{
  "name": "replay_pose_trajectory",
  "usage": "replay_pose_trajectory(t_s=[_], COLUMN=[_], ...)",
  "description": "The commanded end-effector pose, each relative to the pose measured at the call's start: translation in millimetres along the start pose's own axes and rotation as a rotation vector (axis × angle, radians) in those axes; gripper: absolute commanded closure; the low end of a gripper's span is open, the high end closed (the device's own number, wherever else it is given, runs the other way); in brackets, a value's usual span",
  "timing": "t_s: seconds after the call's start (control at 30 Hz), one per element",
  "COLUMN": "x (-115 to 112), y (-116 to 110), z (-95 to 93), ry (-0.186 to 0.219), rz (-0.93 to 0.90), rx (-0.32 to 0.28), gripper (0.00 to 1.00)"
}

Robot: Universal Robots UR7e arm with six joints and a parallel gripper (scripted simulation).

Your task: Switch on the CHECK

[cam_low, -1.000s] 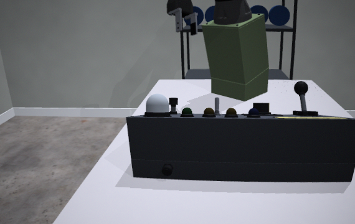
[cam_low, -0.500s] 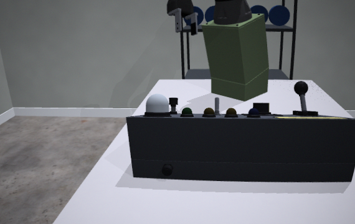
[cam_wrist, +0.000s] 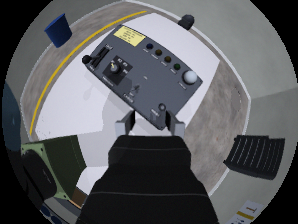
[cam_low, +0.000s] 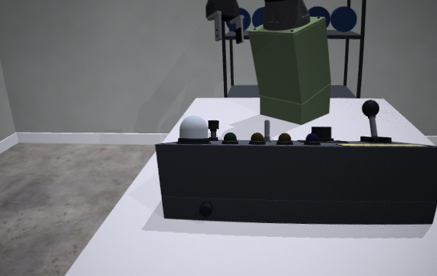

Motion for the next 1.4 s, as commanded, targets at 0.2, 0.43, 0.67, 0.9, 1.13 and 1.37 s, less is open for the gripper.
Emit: replay_pose_trajectory(t_s=[0.2, 0.43, 0.67, 0.9, 1.13, 1.37], x=[4.4, 6.8, 10.3, 12.9, 16.2, 18.8], y=[4.3, 6.3, 9.2, 11.1, 13.3, 15.0], z=[-3.4, -5.5, -9.0, -11.8, -16.3, -21.2], ry=[0.005, 0.007, 0.01, 0.01, 0.009, 0.004], rz=[-0.185, -0.291, -0.463, -0.601, -0.814, -1.046], rx=[-0.006, -0.01, -0.017, -0.023, -0.032, -0.041], gripper=[0.0, 0.0, 0.0, 0.0, 0.0, 0.0])
Point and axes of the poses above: the point where the finger pads meet when closed, its own z axis back along the fingers, its own x axis across the jaws, y = z × x, the point moved 9 cm from there along z, back along the fingers, and after that the axes turned 6 degrees about -z, right-handed, at the moved point
